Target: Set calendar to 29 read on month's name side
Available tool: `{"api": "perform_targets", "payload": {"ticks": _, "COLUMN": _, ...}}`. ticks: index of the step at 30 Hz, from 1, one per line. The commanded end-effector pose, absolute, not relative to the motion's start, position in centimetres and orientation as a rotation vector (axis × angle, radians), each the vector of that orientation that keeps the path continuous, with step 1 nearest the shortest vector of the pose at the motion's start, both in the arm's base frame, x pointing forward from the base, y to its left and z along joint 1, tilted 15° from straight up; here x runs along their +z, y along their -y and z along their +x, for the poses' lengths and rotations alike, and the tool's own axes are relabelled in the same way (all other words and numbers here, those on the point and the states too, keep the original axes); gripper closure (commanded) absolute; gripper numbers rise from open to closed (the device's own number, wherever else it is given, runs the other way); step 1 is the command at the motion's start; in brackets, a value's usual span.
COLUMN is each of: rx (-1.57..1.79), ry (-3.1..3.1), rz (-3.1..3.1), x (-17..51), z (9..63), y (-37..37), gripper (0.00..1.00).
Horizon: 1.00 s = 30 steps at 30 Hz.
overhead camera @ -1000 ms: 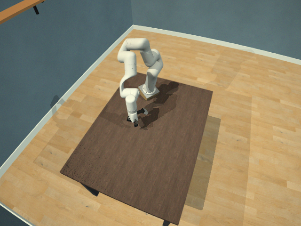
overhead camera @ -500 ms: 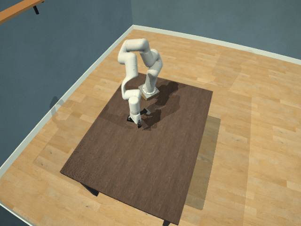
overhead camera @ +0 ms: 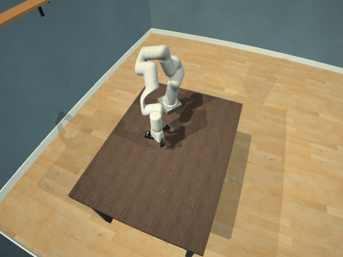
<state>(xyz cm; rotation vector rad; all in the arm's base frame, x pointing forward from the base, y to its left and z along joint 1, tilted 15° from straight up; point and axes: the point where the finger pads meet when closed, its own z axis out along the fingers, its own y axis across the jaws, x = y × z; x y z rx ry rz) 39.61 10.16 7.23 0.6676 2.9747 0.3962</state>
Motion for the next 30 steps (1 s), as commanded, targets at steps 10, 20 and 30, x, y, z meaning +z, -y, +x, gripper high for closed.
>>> {"api": "perform_targets", "payload": {"ticks": 10, "rx": 0.397, "ry": -2.973, "rz": 0.666, "x": 5.5, "z": 40.0, "y": -10.7, "gripper": 0.0}}
{"api": "perform_targets", "payload": {"ticks": 20, "rx": 0.397, "ry": -2.973, "rz": 0.666, "x": 5.5, "z": 40.0, "y": -10.7, "gripper": 0.0}}
{"api": "perform_targets", "payload": {"ticks": 30, "rx": 0.397, "ry": -2.973, "rz": 0.666, "x": 5.5, "z": 40.0, "y": -10.7, "gripper": 0.0}}
